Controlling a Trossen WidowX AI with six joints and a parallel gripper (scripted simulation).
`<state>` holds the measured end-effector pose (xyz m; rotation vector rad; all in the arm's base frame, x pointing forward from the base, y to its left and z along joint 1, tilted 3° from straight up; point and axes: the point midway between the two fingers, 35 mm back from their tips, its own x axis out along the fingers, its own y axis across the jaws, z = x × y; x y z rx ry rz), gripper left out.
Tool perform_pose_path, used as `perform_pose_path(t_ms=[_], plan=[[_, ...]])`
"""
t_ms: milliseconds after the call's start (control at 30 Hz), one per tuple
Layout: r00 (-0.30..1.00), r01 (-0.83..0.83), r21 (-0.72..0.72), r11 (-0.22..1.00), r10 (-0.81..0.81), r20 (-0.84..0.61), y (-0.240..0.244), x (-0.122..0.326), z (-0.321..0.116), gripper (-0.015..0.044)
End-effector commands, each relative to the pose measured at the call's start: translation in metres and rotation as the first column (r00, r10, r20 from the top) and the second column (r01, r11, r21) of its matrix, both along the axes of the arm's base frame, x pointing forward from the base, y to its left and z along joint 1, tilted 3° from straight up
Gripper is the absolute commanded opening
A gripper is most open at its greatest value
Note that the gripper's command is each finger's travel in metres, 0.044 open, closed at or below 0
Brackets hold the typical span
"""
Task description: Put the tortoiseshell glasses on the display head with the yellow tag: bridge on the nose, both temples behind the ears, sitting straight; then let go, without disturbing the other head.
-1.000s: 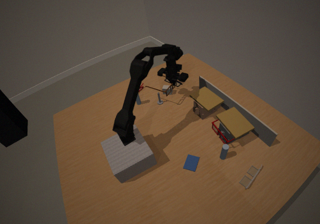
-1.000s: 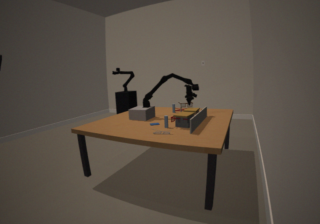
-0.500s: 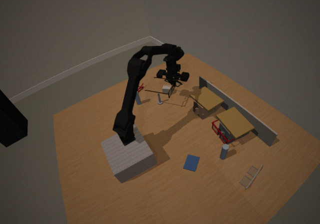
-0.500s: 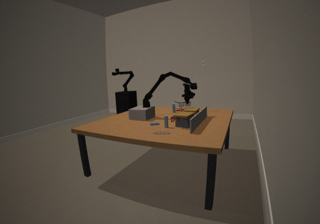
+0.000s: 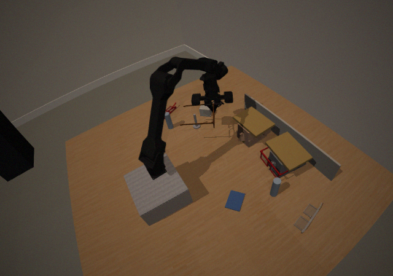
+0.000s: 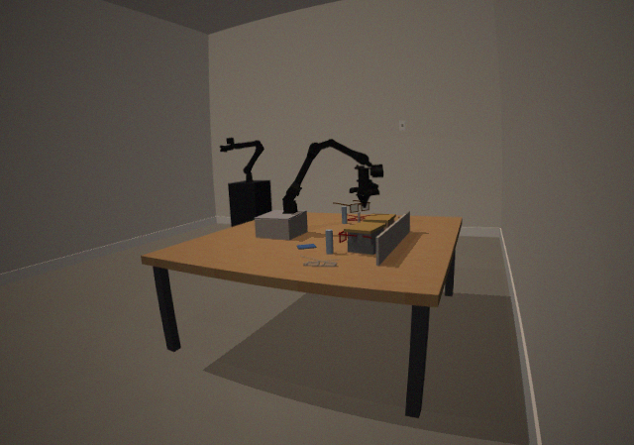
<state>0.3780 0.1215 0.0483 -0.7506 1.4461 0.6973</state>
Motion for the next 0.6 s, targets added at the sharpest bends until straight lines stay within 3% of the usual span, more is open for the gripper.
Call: perform_pose_path(t_ms=[0, 567], plan=[[0.995, -0.102, -0.005, 0.995, 0.102, -0.002, -0.013, -0.011, 0.0, 0.0], [0.886, -0.464, -0.009, 0.886, 0.464, -0.021, -0.054, -0.057, -0.006, 0.0]])
